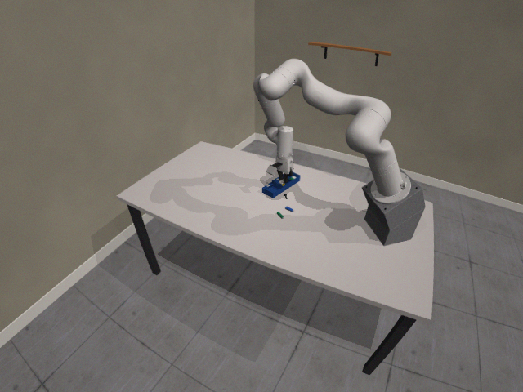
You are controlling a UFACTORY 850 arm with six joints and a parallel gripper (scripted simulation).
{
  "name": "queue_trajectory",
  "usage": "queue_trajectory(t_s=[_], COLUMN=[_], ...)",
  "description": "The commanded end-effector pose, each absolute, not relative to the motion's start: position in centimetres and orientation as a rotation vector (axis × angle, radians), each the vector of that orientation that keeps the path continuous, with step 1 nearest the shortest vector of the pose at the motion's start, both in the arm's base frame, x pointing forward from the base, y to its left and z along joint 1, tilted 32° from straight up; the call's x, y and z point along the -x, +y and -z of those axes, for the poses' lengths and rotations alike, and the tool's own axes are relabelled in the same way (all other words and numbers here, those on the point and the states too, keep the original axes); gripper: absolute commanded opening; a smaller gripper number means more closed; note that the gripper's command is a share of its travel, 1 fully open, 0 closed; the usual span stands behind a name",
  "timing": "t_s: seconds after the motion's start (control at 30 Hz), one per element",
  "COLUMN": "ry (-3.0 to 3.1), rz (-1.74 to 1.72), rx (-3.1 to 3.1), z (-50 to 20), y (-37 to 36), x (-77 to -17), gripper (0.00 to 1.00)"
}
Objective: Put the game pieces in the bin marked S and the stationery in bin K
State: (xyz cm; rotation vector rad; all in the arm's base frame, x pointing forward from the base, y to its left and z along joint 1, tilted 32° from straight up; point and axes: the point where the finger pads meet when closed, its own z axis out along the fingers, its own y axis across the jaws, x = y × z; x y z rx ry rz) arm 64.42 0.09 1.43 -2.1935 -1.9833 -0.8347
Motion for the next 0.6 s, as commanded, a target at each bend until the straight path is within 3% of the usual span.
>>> queue_trajectory(t_s=[0.0,0.37,0.4,0.57], ry=[-1.984,-1.984,-1.984,-1.984], rz=[0.837,0.837,0.837,0.837], rx=[2.194,2.194,2.194,2.194], z=[-1.15,-1.14,-1.14,-1.15], y=[0.20,0.19,0.19,0.19], x=[-64.68,-64.69,-64.69,-64.69], gripper=[0.00,0.00,0.31,0.31])
